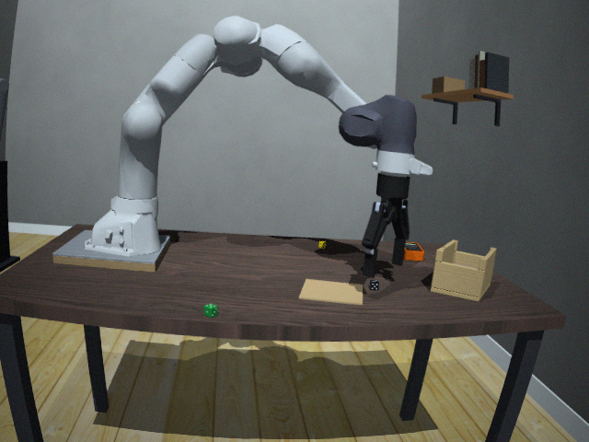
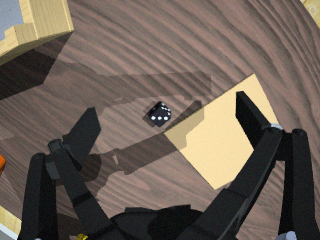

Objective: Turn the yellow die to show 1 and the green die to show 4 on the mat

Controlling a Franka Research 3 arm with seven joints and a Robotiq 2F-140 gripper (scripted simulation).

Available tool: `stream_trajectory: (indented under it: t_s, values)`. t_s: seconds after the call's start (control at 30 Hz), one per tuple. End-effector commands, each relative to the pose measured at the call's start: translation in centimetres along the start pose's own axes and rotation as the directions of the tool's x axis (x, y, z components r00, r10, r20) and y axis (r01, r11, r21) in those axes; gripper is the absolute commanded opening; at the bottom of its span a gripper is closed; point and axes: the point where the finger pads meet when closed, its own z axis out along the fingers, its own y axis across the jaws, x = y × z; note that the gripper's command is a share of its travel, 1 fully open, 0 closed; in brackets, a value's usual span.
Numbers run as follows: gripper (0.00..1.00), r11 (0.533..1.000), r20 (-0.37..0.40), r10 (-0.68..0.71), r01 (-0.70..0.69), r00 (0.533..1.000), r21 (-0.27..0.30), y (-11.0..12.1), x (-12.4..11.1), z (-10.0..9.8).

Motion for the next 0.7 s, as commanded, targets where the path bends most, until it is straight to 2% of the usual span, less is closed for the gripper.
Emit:
stream_trajectory:
  t_s: [0.0, 0.67]
  values:
    - [1.00, 1.000, 0.001, 0.008, -0.008, 1.000, 0.000, -0.07, 0.02, -0.01]
    - [1.00, 1.000, 0.001, 0.008, -0.008, 1.000, 0.000, -0.29, -0.27, -0.01]
